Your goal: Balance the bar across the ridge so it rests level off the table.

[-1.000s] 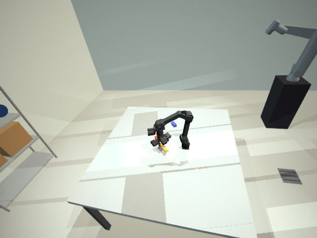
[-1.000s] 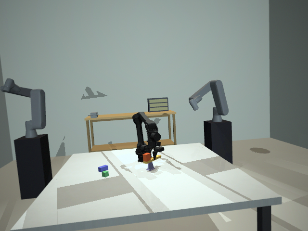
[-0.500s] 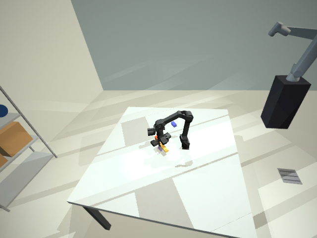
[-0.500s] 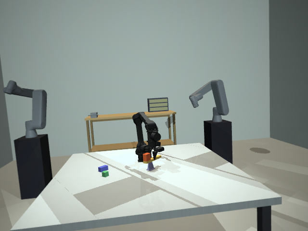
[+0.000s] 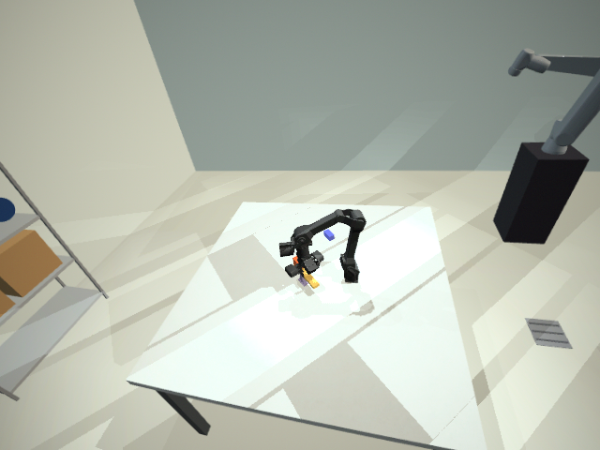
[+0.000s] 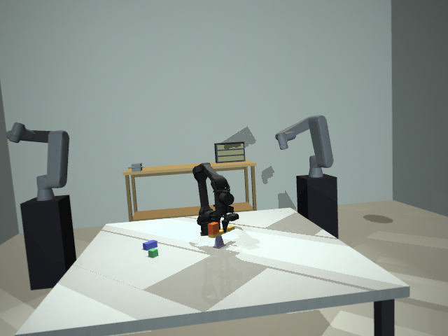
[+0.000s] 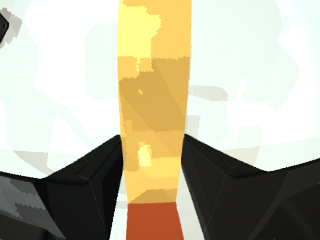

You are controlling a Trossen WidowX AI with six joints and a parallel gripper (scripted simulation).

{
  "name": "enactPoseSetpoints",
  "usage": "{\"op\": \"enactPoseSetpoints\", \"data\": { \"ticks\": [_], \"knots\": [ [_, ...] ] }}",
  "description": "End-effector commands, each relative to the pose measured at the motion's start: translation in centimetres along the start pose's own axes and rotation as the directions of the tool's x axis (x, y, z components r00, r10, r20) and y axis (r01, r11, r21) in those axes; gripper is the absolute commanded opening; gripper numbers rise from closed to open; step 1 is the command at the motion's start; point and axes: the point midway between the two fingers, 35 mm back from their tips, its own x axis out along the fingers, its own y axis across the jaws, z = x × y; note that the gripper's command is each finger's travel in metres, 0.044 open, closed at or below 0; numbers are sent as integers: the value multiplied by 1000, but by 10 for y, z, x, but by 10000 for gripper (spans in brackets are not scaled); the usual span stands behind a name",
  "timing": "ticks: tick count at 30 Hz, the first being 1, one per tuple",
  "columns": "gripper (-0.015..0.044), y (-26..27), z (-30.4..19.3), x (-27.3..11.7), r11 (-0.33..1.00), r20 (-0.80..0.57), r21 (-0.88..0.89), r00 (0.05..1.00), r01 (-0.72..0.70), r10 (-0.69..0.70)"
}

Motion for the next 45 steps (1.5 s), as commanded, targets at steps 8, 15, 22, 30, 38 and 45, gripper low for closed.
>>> {"op": "enactPoseSetpoints", "data": {
  "ticks": [8,15,22,30,38,45],
  "knots": [
    [26,0,0,0,1000,0,0,1000,0,0],
    [167,0,0,0,1000,0,0,1000,0,0],
    [167,0,0,0,1000,0,0,1000,0,0],
    [168,0,0,0,1000,0,0,1000,0,0],
    [170,0,0,0,1000,0,0,1000,0,0],
    [171,0,0,0,1000,0,0,1000,0,0]
  ]
}}
